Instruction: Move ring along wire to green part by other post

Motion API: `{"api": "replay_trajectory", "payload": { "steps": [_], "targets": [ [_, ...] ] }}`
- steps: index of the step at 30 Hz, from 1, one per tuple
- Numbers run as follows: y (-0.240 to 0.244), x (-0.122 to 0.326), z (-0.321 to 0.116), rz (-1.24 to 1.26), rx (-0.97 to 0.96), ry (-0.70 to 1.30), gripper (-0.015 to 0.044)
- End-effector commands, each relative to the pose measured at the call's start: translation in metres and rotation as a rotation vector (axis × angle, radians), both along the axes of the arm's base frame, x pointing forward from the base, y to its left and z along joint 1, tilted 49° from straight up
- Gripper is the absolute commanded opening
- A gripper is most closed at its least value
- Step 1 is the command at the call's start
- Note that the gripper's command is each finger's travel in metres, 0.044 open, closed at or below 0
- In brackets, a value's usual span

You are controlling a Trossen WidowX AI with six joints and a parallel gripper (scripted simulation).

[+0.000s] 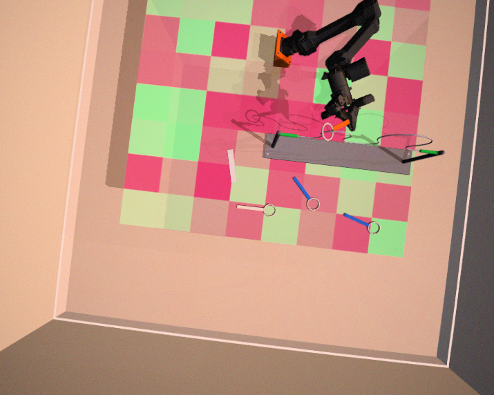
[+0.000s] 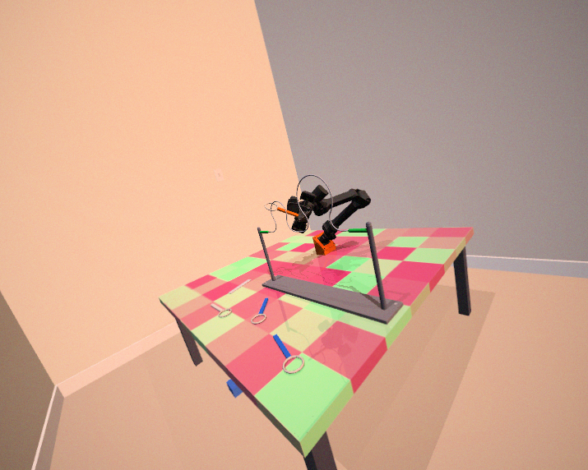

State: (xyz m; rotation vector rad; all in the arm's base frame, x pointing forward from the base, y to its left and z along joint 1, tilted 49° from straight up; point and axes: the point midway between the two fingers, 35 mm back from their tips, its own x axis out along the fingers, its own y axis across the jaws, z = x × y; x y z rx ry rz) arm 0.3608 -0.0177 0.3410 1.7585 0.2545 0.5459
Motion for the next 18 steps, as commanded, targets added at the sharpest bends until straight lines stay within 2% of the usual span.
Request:
{"api": "replay_trajectory", "payload": {
  "steps": [1, 18],
  "targets": [
    [-0.002, 0.000, 0.002, -0.004, 0.076, 0.005, -0.0150],
    [-0.012, 0.000, 0.023, -0.003, 0.417, 0.006, -0.0150]
  ]
}}
